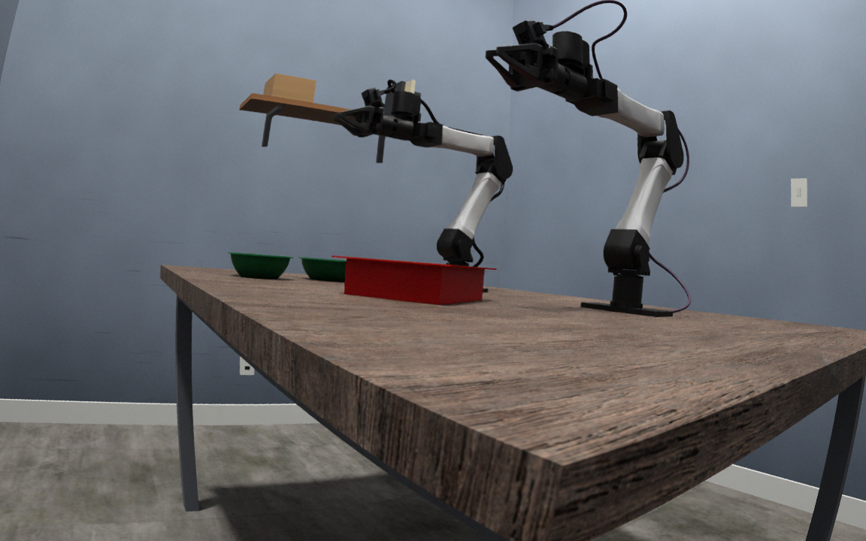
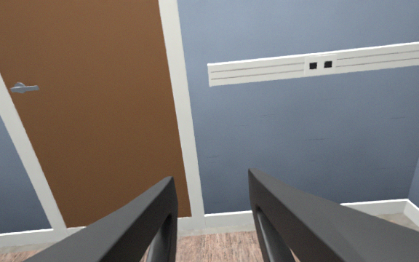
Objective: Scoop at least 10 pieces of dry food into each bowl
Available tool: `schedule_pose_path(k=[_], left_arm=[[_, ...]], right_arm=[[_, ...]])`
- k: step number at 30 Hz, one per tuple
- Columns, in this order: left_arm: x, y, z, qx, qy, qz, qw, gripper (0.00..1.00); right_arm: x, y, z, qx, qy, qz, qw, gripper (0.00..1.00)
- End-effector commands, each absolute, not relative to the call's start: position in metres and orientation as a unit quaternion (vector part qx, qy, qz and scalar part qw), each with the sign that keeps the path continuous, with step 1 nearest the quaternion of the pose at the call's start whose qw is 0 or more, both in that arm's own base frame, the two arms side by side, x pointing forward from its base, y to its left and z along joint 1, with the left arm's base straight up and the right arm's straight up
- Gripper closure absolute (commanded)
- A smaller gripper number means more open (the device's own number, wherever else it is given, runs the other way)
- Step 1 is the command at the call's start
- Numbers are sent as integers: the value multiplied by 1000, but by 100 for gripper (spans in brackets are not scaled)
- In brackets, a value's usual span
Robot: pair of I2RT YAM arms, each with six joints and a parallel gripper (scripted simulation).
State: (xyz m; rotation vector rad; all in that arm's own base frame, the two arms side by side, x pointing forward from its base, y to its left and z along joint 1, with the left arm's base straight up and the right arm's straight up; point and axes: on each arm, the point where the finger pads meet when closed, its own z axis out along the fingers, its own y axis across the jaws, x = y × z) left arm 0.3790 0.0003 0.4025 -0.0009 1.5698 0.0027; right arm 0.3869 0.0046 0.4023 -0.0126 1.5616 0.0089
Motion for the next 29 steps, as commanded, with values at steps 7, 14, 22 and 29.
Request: schedule_pose_path(k=[7,14,22,29], left_arm=[[377,4,408,-9,701,1,713,73],[376,5,411,-10,699,2,715,73],[376,5,411,-10,699,2,715,73],[376,5,411,-10,699,2,715,73]], right_arm=[[380,7,430,-9,680,0,734,67],[380,8,413,-12,695,2,719,67],[385,8,419,-10,689,3,725,67],[385,8,419,-10,689,3,725,67]])
